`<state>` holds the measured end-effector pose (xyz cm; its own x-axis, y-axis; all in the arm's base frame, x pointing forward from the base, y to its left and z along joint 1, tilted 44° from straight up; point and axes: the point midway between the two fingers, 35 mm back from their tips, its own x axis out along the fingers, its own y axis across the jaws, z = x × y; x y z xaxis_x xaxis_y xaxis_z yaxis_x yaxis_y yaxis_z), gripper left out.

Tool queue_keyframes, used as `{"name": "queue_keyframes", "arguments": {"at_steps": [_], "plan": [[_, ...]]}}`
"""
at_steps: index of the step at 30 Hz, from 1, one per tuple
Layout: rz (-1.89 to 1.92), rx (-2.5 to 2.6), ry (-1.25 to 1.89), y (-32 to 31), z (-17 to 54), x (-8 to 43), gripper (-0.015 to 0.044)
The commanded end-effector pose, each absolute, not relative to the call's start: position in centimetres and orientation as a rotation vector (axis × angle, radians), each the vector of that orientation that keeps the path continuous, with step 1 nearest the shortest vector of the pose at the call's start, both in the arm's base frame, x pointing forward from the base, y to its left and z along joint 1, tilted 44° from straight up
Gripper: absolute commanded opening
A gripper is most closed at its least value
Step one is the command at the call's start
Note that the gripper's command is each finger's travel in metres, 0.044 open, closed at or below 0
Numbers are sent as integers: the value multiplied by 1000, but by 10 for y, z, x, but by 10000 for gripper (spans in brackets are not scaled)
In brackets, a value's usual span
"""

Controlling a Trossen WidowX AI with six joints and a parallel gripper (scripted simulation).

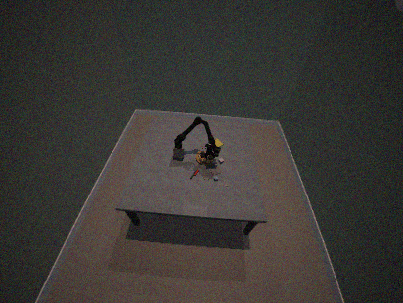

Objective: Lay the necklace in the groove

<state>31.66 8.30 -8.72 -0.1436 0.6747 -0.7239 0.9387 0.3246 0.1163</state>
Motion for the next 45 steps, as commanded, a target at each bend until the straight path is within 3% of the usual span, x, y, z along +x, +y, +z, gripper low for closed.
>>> {"name": "queue_keyframes", "arguments": {"at_steps": [1,3,45], "plan": [[-481,1423,1894,83,-87,317,41],[-481,1423,1894,83,-87,317,0],[-490,1430,1899,77,-86,327,0]]}}
